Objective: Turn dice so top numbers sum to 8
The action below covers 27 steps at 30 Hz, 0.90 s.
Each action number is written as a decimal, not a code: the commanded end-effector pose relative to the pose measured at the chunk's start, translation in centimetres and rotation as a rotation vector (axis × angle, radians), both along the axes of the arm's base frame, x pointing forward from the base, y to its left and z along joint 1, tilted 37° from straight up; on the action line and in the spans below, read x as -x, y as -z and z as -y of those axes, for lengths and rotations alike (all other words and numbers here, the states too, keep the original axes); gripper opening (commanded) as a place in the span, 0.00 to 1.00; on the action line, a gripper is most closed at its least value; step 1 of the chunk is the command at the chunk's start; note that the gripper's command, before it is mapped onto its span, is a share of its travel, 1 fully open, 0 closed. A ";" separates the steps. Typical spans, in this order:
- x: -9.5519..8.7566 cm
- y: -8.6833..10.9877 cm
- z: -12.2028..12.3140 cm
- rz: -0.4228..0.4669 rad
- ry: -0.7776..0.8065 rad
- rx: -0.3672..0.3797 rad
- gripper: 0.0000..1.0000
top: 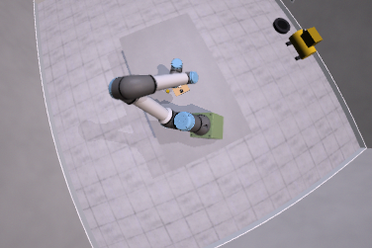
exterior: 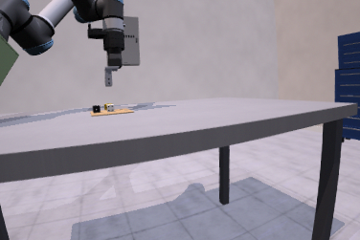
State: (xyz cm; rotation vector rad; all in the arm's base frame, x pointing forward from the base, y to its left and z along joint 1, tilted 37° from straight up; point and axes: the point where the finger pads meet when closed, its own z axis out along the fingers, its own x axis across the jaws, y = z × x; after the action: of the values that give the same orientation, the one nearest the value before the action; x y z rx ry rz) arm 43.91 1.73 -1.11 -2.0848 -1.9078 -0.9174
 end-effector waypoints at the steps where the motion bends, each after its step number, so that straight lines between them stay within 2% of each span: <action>1: 0.0 -0.2 -0.4 -0.016 0.027 -0.010 1.00; 8: 0.0 -0.8 -1.4 -0.063 0.099 -0.038 1.00; 21: 0.0 -3.2 -6.2 -0.274 0.426 -0.169 1.00; 24: 0.0 -3.2 -6.2 -0.274 0.427 -0.169 1.00; 27: 0.0 -3.8 -7.3 -0.325 0.506 -0.201 1.00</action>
State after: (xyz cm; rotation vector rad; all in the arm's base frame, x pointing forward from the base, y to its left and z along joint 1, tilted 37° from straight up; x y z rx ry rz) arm 43.90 7.93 2.03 -2.3920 -1.2400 -0.7844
